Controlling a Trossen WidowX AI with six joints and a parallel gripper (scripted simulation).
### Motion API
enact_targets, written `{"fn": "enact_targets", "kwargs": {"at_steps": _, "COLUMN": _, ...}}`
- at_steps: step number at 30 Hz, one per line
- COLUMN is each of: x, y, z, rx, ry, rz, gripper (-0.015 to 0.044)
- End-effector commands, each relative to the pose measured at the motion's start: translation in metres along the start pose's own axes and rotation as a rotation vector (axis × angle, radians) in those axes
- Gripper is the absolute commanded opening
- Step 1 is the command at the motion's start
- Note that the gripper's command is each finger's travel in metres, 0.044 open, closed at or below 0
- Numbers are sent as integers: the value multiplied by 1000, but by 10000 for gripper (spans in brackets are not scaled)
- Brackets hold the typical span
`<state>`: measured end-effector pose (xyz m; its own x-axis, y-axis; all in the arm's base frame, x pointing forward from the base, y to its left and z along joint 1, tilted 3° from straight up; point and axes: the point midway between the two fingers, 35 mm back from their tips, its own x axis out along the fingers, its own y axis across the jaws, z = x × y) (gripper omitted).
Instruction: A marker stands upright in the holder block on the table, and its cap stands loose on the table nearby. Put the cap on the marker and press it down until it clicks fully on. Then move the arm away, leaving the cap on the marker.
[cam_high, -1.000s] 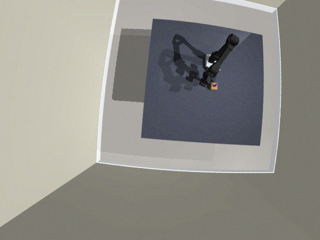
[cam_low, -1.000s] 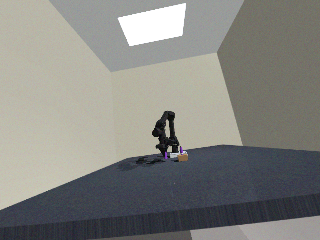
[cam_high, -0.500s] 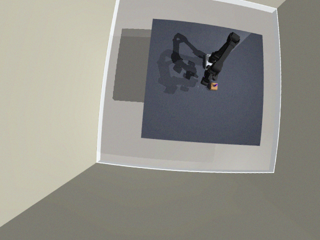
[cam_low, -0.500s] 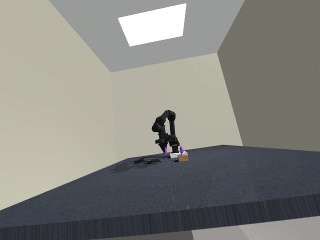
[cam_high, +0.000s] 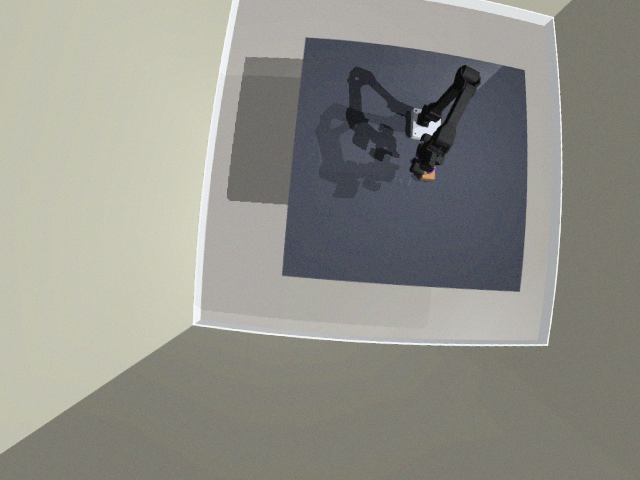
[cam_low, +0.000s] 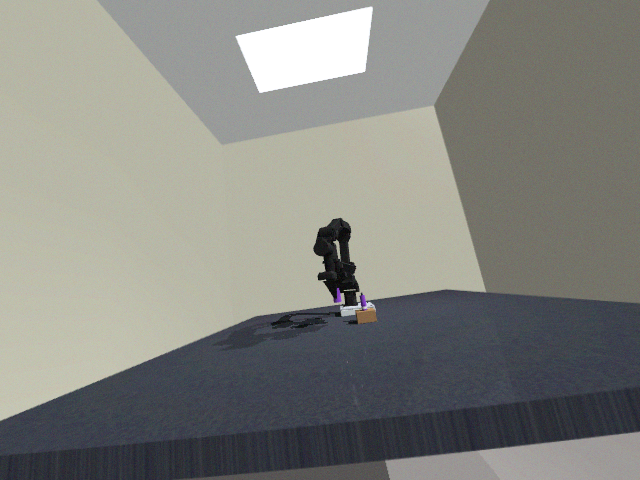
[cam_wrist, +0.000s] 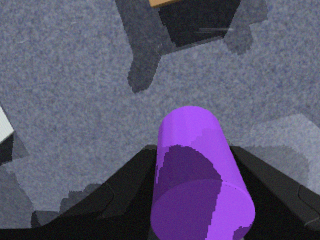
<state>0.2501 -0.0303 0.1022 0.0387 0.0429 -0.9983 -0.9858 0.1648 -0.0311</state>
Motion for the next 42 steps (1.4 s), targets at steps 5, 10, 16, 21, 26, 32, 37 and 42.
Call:
{"fn": "enact_targets", "kwargs": {"at_steps": 5, "x": -11, "y": -5, "z": 22, "rx": 5, "ry": -4, "rz": -2, "gripper": 0}}
{"fn": "enact_targets", "kwargs": {"at_steps": 10, "x": -17, "y": -6, "z": 37, "rx": 5, "ry": -5, "rz": -2, "gripper": 0}}
{"fn": "enact_targets", "kwargs": {"at_steps": 16, "x": -25, "y": -7, "z": 54, "rx": 5, "ry": -7, "rz": -3, "gripper": 0}}
{"fn": "enact_targets", "kwargs": {"at_steps": 21, "x": -31, "y": -6, "z": 69, "rx": 5, "ry": -9, "rz": -3, "gripper": 0}}
{"fn": "enact_targets", "kwargs": {"at_steps": 26, "x": -38, "y": -4, "z": 84, "rx": 5, "ry": -11, "rz": -2, "gripper": 0}}
{"fn": "enact_targets", "kwargs": {"at_steps": 32, "x": -44, "y": -1, "z": 97, "rx": 5, "ry": -13, "rz": -2, "gripper": 0}}
{"fn": "enact_targets", "kwargs": {"at_steps": 37, "x": -39, "y": -1, "z": 97, "rx": 5, "ry": -13, "rz": -2, "gripper": 0}}
{"fn": "enact_targets", "kwargs": {"at_steps": 42, "x": -36, "y": -1, "z": 97, "rx": 5, "ry": -13, "rz": -2, "gripper": 0}}
